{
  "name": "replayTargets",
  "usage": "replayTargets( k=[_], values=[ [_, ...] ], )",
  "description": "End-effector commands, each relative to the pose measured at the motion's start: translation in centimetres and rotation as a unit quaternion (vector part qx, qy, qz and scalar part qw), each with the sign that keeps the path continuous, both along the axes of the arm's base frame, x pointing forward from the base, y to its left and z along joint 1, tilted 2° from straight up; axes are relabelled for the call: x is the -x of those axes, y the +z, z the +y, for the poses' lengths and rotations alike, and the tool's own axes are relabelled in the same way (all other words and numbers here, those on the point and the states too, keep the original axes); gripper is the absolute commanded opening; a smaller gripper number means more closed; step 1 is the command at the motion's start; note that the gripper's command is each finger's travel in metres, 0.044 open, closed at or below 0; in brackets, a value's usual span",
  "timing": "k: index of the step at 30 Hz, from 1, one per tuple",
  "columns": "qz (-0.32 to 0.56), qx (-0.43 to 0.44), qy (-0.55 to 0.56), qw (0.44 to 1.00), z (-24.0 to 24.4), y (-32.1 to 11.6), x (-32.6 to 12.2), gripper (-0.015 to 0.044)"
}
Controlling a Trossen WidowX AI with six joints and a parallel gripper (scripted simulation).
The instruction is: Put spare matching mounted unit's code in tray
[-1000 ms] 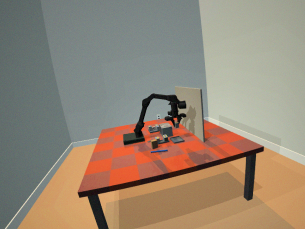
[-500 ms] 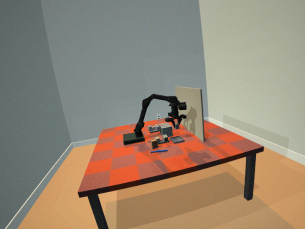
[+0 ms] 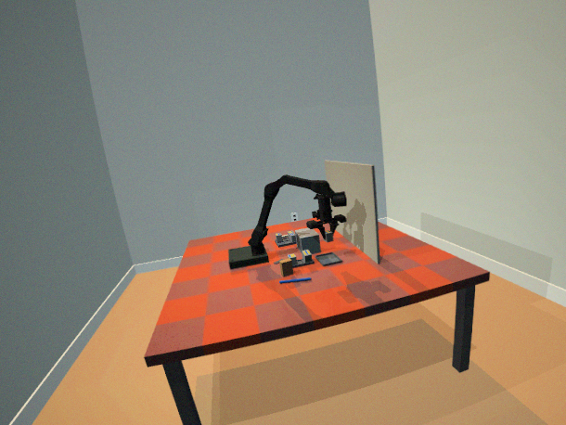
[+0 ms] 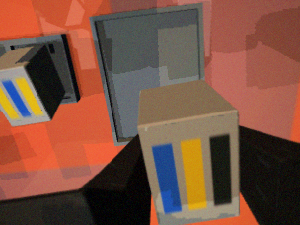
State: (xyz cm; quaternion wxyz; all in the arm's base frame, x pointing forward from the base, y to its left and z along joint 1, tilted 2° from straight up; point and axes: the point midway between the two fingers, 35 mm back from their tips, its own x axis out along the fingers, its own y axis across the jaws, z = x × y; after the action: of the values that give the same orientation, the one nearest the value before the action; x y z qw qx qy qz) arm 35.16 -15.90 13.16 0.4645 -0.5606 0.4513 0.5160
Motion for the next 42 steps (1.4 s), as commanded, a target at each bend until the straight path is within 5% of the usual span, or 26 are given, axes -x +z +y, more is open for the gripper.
replayTargets(
  k=[1,42],
  values=[
    [0.002,0.001,0.001,1.000,-0.1,-0.5,0.0,0.0000],
    [0.002,0.001,0.001,1.000,-0.2,-3.6,-0.2,0.0000]
  ],
)
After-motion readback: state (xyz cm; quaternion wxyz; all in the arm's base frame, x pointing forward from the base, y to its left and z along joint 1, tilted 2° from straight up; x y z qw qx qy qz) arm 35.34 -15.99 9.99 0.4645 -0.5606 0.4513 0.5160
